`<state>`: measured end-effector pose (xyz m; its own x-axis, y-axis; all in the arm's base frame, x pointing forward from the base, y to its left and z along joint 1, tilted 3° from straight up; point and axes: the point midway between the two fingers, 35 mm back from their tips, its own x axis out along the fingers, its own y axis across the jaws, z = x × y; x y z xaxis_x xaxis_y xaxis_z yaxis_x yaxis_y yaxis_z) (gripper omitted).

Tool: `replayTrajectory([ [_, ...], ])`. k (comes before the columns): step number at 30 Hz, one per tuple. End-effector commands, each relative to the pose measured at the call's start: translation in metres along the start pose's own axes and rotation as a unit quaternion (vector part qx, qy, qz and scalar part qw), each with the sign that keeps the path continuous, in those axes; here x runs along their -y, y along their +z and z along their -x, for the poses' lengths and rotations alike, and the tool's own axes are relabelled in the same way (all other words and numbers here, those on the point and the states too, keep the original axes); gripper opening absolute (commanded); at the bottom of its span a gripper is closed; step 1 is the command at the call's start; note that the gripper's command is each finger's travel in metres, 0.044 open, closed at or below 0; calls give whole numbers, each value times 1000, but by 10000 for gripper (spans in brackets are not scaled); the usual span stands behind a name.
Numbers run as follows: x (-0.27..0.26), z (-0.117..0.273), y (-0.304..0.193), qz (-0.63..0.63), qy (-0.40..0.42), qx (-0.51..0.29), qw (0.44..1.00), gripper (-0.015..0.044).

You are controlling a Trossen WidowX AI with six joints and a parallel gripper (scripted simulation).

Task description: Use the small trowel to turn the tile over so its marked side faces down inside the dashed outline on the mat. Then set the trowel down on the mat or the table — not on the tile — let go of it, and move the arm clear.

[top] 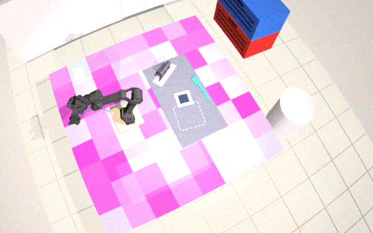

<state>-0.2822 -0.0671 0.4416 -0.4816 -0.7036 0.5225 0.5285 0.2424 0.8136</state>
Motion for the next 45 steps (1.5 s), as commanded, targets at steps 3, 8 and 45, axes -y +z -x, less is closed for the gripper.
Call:
replayTrajectory([
  [3, 0, 0, 0, 0, 0, 0, 1000, 321],
  [8, 0, 0, 0, 0, 0, 0, 1000, 190],
  [45, 0, 0, 0, 0, 0, 0, 1000, 100],
])
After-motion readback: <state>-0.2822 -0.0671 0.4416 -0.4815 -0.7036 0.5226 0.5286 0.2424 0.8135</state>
